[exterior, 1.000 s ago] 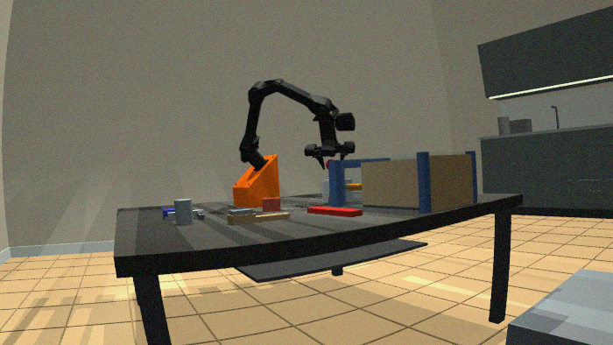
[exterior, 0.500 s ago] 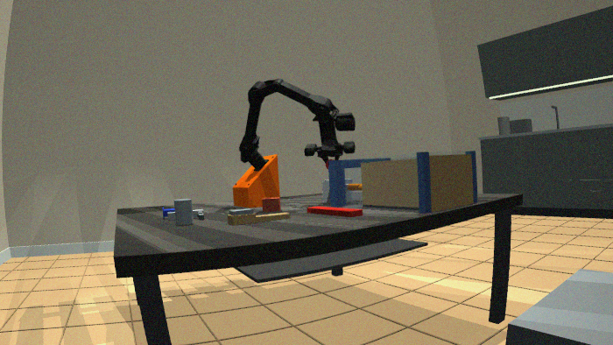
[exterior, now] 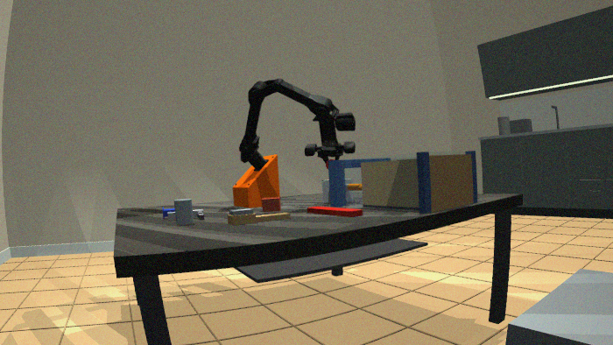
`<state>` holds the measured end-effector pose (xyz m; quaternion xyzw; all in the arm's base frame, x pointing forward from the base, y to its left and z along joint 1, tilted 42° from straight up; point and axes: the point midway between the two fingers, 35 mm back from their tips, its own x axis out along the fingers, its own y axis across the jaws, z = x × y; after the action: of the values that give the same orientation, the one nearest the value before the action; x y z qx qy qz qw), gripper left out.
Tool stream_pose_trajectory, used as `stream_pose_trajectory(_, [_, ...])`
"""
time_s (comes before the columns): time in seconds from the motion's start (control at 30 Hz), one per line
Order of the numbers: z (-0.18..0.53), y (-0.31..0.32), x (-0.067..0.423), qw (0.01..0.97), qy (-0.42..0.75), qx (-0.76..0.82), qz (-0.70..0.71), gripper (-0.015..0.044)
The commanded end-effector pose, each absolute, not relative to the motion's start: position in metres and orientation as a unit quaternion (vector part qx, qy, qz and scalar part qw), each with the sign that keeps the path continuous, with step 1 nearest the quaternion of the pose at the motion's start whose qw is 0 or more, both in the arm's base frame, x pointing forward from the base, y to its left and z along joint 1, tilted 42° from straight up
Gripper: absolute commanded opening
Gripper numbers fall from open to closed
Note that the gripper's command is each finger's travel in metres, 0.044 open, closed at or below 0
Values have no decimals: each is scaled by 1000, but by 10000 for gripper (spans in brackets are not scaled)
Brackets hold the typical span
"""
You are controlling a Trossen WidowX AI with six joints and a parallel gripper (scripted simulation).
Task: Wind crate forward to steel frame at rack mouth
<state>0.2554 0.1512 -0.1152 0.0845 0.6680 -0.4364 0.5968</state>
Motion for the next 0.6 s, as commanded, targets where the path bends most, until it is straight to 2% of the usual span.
stream_pose_trajectory(0.0, [-119,152,258,598,668,81,-435,0])
stream_pose_trajectory(0.57, [-127,163,267,598,668,82,-434,0])
